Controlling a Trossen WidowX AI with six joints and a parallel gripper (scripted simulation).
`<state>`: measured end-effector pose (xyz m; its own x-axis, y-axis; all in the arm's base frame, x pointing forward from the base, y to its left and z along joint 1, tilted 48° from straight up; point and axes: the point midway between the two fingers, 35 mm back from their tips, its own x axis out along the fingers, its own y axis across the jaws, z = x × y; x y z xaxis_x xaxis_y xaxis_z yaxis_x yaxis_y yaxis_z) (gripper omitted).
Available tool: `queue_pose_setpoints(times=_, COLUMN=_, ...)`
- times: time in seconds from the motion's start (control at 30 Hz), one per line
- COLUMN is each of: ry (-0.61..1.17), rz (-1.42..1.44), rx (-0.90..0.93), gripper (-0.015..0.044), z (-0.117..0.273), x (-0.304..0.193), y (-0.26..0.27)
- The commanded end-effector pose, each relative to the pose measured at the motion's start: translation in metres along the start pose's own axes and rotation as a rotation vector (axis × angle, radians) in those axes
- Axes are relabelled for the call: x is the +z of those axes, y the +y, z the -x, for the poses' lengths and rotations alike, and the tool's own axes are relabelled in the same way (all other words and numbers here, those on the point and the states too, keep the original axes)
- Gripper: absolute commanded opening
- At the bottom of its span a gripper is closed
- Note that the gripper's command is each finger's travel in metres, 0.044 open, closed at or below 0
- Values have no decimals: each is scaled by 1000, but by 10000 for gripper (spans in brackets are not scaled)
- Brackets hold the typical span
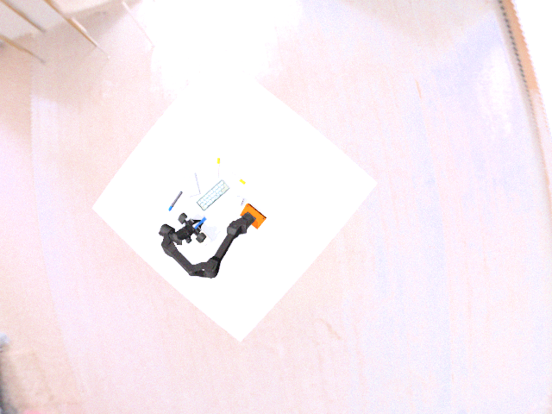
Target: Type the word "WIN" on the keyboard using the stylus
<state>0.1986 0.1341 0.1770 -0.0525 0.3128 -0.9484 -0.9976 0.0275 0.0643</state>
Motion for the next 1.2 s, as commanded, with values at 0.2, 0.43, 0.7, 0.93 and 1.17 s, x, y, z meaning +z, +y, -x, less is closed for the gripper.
queue_pose_setpoints(times=0.2, ry=-3, rz=-1, rx=-5, gripper=0, z=12, x=-6, y=1)
queue_pose_setpoints(times=0.43, ry=-50, rz=-77, rx=36, gripper=0, z=1, x=-19, y=-8)
queue_pose_setpoints(times=0.7, ry=-132, rz=-188, rx=94, gripper=0, z=-13, x=-41, y=-19)
queue_pose_setpoints(times=0.93, ry=-202, rz=-279, rx=138, gripper=0, z=-27, x=-65, y=-25)
queue_pose_setpoints(times=1.17, ry=-307, rz=-382, rx=165, gripper=0, z=-36, x=-84, y=-29)
